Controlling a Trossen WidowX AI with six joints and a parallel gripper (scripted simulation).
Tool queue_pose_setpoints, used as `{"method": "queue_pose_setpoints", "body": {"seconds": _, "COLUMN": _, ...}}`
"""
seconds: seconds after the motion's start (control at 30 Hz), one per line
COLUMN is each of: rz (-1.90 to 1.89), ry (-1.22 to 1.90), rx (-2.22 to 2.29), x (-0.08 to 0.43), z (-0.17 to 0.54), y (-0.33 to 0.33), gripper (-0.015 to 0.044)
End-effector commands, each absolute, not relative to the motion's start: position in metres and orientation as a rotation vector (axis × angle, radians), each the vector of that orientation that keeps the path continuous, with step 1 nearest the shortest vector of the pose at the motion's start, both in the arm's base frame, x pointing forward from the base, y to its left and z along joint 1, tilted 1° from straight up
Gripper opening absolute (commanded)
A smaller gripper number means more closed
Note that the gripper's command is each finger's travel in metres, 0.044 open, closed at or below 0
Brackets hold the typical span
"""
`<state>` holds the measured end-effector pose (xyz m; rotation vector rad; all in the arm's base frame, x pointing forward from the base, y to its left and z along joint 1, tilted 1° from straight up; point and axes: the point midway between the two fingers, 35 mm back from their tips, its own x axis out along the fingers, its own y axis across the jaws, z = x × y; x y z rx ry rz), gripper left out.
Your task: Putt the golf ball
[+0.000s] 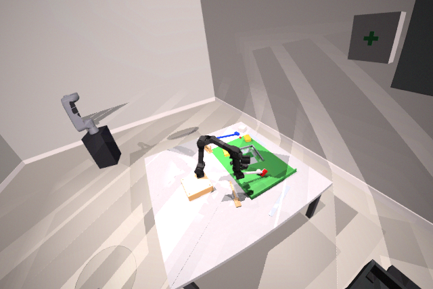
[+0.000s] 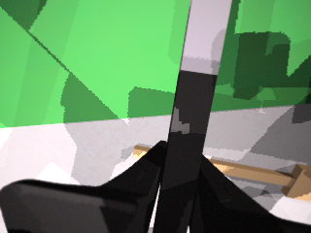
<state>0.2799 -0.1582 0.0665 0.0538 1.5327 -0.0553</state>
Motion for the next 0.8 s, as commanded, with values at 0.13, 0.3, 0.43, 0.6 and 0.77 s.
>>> {"method": "queue_pose_setpoints", "body": {"seconds": 0.13, "rz": -0.045, "ry": 1.527, "rx": 0.047, "x": 0.278, "z": 0.066, "y": -0.081, "gripper": 0.0}}
{"method": "queue_pose_setpoints", "body": {"seconds": 0.3, "rz": -0.045, "ry": 1.527, "rx": 0.047, "x": 0.278, "z": 0.072, "y": -0.081, "gripper": 0.0}}
{"method": "queue_pose_setpoints", "body": {"seconds": 0.43, "rz": -0.045, "ry": 1.527, "rx": 0.046, "x": 0.279, "z": 0.089, "y": -0.081, "gripper": 0.0}}
{"method": "queue_pose_setpoints", "body": {"seconds": 0.6, "rz": -0.045, "ry": 1.527, "rx": 0.046, "x": 0.276, "z": 0.118, "y": -0.081, "gripper": 0.0}}
{"method": "queue_pose_setpoints", "body": {"seconds": 0.77, "rz": -0.039, "ry": 1.532, "rx": 0.047, "x": 0.276, "z": 0.117, "y": -0.081, "gripper": 0.0}}
